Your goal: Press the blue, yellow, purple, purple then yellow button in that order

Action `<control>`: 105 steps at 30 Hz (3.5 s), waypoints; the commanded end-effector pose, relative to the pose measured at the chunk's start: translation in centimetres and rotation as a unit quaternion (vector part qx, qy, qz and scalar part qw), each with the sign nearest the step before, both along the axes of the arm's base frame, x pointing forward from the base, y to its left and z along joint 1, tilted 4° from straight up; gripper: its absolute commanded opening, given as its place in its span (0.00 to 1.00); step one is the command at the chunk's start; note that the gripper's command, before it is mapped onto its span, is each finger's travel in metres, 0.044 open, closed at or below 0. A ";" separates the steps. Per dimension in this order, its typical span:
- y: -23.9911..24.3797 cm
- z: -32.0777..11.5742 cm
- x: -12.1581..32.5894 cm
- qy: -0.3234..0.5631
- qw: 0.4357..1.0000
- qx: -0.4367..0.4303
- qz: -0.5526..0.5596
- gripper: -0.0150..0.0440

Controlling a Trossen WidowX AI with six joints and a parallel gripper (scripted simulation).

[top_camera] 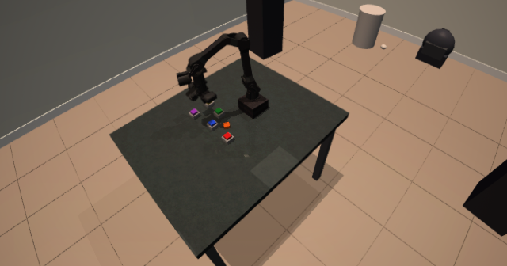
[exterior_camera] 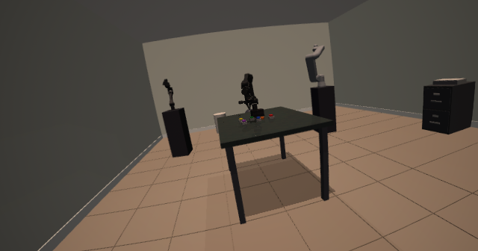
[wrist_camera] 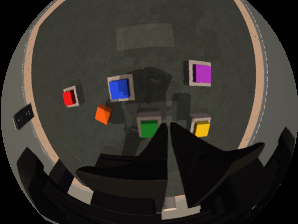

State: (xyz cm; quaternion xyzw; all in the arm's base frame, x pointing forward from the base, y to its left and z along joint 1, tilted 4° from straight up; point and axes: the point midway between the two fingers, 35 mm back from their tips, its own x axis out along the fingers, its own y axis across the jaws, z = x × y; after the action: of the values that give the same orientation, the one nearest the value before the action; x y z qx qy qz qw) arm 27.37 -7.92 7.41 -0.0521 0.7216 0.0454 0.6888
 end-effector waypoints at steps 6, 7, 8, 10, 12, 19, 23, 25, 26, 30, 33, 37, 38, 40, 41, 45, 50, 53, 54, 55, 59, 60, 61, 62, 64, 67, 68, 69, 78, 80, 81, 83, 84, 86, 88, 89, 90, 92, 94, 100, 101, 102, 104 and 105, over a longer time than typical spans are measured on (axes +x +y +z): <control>-9.7 0.6 -5.7 0.004 1.000 -0.008 -0.002 0.29; -9.9 0.6 -5.9 0.004 1.000 -0.008 -0.002 0.29; -9.9 0.6 -5.9 0.004 1.000 -0.008 -0.002 0.29; -9.9 0.4 -5.9 0.004 1.000 -0.008 -0.002 0.29; -10.1 -1.7 -5.9 0.004 1.000 -0.008 -0.002 0.29; -10.1 -5.6 -6.3 0.004 1.000 -0.008 -0.002 0.29; -10.1 -6.1 -6.3 0.004 1.000 -0.008 -0.002 0.29; -10.1 -6.5 -6.3 0.004 1.000 -0.008 -0.002 0.29; -10.1 -6.6 -6.3 0.004 1.000 -0.008 -0.002 0.29; -10.1 -7.3 -6.3 0.004 1.000 -0.008 -0.002 0.29; -10.1 -7.8 -6.4 0.004 1.000 -0.008 -0.002 0.29; -10.1 -8.4 -6.4 0.004 1.000 -0.008 -0.002 0.29; -10.1 -8.6 -6.4 0.004 1.000 -0.008 -0.002 0.29; -10.1 -8.8 -6.4 0.004 1.000 -0.008 -0.002 0.29; -10.1 -8.8 -6.4 0.004 1.000 -0.008 -0.002 0.29; -10.1 -8.8 -6.4 0.004 1.000 -0.008 -0.002 0.29; -10.1 -8.8 -6.4 0.004 1.000 -0.008 -0.002 0.29; -10.1 -8.8 -6.4 0.004 1.000 -0.008 -0.002 0.29; -10.1 -8.8 -6.4 0.004 1.000 -0.008 -0.002 0.29; -10.1 -8.8 -6.4 0.004 1.000 -0.008 -0.002 0.29; -10.1 -8.8 -6.4 0.004 1.000 -0.008 -0.002 0.29; -10.1 -8.8 -6.4 0.004 1.000 -0.008 -0.002 0.29; -10.1 -8.8 -6.4 0.004 1.000 -0.008 -0.002 0.29; -10.1 -8.5 -6.3 0.002 1.000 -0.008 -0.003 0.29; -10.1 -6.6 -6.2 0.003 1.000 -0.008 -0.002 0.29; -10.1 -5.6 -6.3 0.004 1.000 -0.008 -0.002 0.29; -10.1 -5.6 -6.3 0.004 1.000 -0.008 -0.002 0.29; -10.1 -5.6 -6.3 0.004 1.000 -0.008 -0.002 0.29; -9.9 0.6 -5.9 0.004 1.000 -0.008 -0.002 0.29; -9.9 0.6 -5.7 0.004 1.000 -0.008 -0.002 0.29; -9.9 0.7 -5.0 0.004 1.000 -0.008 -0.002 0.29; -9.6 0.7 -2.4 0.002 1.000 -0.008 -0.002 0.29; -9.3 0.7 -0.9 0.002 1.000 -0.008 -0.001 0.29; -8.6 0.5 2.0 0.000 1.000 -0.007 -0.001 0.29; -7.6 0.3 4.6 -0.001 1.000 -0.007 -0.001 0.29; -7.3 0.2 5.3 -0.001 1.000 -0.007 -0.001 0.29; -7.2 0.1 5.5 -0.001 1.000 -0.007 -0.001 0.29; -7.2 0.1 5.5 -0.001 1.000 -0.007 -0.001 0.29; -7.3 -0.9 5.5 -0.001 1.000 -0.007 -0.001 0.29; -7.3 -6.0 5.2 -0.001 1.000 -0.007 -0.002 0.29; -7.3 -6.0 5.2 -0.001 1.000 -0.007 -0.002 0.29; -7.3 -6.0 5.2 -0.001 1.000 -0.007 -0.002 0.29; -7.4 -6.2 5.2 -0.001 1.000 -0.007 -0.002 0.29; -7.4 -6.3 5.2 -0.001 1.000 -0.007 -0.002 0.29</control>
State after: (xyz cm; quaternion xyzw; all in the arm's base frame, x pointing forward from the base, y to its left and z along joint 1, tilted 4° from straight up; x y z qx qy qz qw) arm 32.35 -15.22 1.16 -0.0556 0.7263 0.0423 0.6839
